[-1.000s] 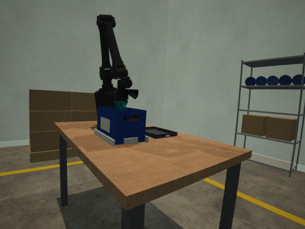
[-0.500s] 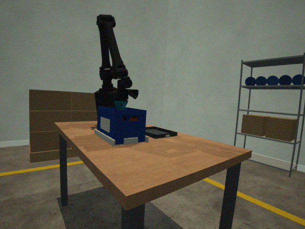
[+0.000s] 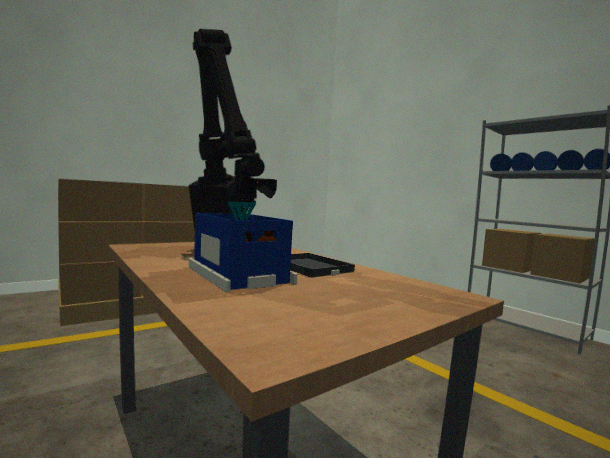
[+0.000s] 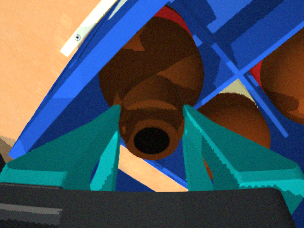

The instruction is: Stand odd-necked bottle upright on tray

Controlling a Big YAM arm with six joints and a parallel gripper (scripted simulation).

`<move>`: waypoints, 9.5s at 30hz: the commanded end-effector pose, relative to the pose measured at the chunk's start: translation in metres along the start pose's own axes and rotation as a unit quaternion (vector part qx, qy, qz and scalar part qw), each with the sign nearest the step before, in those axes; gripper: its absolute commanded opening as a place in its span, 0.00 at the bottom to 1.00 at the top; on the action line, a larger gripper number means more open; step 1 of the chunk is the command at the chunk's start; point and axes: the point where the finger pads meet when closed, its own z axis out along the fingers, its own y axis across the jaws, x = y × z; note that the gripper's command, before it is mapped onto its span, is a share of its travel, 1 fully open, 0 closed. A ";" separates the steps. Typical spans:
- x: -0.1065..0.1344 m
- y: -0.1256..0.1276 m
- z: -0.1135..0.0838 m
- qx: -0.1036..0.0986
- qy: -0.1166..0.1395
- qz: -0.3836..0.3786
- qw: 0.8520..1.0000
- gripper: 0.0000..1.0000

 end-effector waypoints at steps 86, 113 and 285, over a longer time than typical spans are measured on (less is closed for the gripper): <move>-0.011 -0.010 -0.048 0.012 -0.012 0.003 1.000 0.61; -0.012 -0.012 -0.093 0.011 -0.011 0.004 1.000 0.61; -0.125 -0.132 -0.033 0.001 -0.001 0.000 1.000 0.61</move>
